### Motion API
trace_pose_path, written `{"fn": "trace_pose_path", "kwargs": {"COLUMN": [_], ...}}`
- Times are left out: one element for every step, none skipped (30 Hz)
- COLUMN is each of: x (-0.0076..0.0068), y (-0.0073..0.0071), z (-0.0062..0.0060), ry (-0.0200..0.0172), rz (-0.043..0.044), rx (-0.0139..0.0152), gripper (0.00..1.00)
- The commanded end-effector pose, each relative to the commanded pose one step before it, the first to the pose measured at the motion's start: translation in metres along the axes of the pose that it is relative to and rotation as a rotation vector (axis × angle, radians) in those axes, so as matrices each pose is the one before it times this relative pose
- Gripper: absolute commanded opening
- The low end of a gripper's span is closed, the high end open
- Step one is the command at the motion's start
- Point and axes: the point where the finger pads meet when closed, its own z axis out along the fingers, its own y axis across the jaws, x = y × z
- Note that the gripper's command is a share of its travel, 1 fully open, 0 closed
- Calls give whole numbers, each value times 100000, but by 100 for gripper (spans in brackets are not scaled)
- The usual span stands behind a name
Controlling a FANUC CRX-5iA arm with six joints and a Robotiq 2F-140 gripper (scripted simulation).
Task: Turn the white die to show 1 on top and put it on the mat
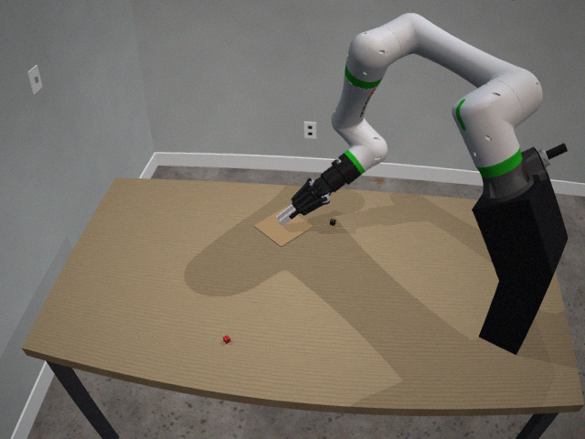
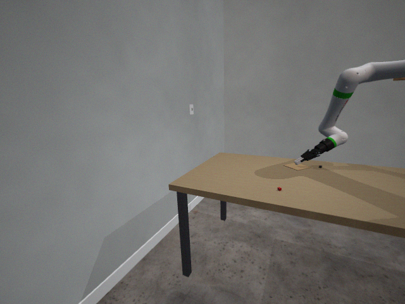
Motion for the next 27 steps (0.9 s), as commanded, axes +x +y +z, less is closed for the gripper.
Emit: {"fn": "trace_pose_path", "kwargs": {"x": [19,24,30,37,43,49,54,59,62,64,65,65,64,0,0,62,58,54,49,43,37,30,23,17,11,6,2], "y": [-17,0,0,0,0,0,0,0,0,0,0,0,0,0,0,0,0,0,0,0,0,0,0,0,0,0,0], "z": [9,13,16,20,23,26,29,31,33,34,35,35,34,0,0,33,31,29,26,23,20,16,12,9,6,3,1], "ry": [1,0,0,0,0,0,0,0,0,0,0,0,0,0,0,0,0,0,0,0,0,0,0,0,0,0,0], "rz": [-22,0,0,0,0,0,0,0,0,0,0,0,0,0,0,0,0,0,0,0,0,0,0,0,0,0,0], "rx": [14,0,0,0,0,0,0,0,0,0,0,0,0,0,0,0,0,0,0,0,0,0,0,0,0,0,0], "gripper": [16,16,16,16,16,16,16,16,16,16,16,16,16,16,16,16,16,16,16,16,16,16,16,16,16,16,16]}}
